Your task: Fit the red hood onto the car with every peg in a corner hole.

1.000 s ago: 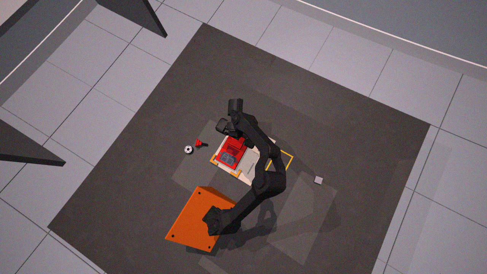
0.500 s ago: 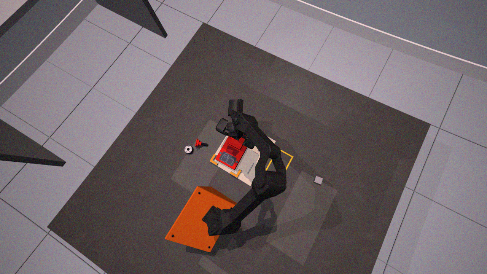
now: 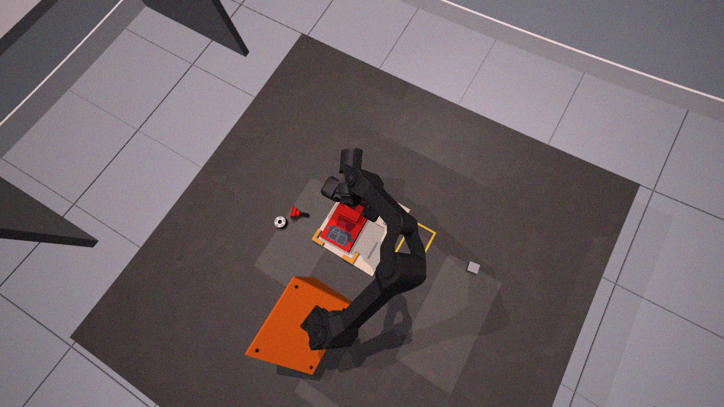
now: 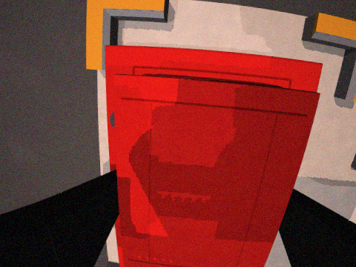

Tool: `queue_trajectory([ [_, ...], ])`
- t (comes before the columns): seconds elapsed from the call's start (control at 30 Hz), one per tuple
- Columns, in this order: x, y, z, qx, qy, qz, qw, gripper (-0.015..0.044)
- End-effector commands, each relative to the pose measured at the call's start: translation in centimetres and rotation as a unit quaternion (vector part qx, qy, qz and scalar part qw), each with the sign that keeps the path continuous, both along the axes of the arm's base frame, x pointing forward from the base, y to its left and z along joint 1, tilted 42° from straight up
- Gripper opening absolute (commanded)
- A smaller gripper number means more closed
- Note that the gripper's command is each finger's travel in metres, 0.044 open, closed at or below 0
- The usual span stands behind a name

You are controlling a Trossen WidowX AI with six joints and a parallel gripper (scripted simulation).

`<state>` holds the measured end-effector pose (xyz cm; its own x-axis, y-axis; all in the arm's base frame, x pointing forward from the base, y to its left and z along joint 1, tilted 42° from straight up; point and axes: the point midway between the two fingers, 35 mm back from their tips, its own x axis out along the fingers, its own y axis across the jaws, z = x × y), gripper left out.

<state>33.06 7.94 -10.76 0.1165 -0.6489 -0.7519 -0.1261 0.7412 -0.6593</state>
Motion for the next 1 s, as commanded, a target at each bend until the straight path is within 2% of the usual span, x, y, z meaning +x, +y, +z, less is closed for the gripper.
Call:
queue_trajectory([
  [0.0,0.04,-0.17,-0.14,-0.002,0.0,0.002,1.0,0.0],
  [0.4,0.03,-0.21,-0.26,0.0,0.0,0.0,1.0,0.0],
  [0.97,0.04,-0.27,-0.31,0.0,0.0,0.0,1.0,0.044],
])
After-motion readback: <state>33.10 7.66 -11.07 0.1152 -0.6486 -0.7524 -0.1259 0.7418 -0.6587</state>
